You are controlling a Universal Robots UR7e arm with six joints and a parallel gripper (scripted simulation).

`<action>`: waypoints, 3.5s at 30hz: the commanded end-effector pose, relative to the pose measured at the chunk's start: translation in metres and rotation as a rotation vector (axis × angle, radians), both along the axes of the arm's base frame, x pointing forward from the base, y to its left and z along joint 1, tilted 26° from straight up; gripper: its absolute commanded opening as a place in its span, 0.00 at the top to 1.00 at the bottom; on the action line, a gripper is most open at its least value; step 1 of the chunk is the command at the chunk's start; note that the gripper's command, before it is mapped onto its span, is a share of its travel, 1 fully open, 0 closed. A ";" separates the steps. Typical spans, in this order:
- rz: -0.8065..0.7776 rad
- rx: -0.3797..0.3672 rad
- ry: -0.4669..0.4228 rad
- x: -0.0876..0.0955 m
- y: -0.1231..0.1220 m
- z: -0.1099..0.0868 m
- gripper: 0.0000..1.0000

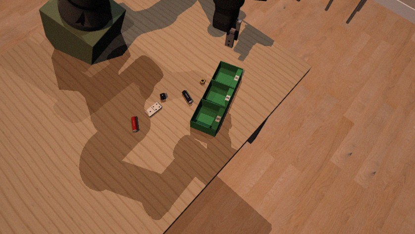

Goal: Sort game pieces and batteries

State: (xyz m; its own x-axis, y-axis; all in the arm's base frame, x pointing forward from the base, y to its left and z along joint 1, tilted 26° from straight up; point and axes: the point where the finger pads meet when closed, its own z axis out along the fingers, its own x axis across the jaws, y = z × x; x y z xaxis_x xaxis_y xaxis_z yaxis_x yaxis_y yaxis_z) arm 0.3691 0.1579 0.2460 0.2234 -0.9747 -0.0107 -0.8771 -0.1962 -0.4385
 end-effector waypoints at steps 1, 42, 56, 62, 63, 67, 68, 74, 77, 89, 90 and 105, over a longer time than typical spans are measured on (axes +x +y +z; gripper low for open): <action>-0.081 0.041 0.008 -0.003 -0.018 -0.010 0.40; -0.773 0.368 0.093 -0.036 -0.277 -0.174 0.40; -0.773 0.368 0.093 -0.038 -0.310 -0.188 0.40; -0.773 0.368 0.093 -0.037 -0.304 -0.187 0.40; -0.773 0.368 0.093 -0.038 -0.303 -0.187 0.40; -0.773 0.368 0.093 -0.038 -0.300 -0.187 0.40; -0.773 0.368 0.093 -0.038 -0.300 -0.187 0.40; -0.773 0.368 0.093 -0.039 -0.299 -0.187 0.40; -0.773 0.368 0.093 -0.039 -0.299 -0.187 0.40; -0.773 0.368 0.093 -0.039 -0.298 -0.187 0.40; -0.773 0.368 0.093 -0.039 -0.298 -0.187 0.40; -0.773 0.368 0.093 -0.039 -0.298 -0.187 0.40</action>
State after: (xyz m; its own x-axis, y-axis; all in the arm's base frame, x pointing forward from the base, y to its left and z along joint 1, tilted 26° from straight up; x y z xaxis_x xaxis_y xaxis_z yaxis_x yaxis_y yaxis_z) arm 0.3300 -0.1400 0.0587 -0.5190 -0.7837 -0.3413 -0.7414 0.6114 -0.2765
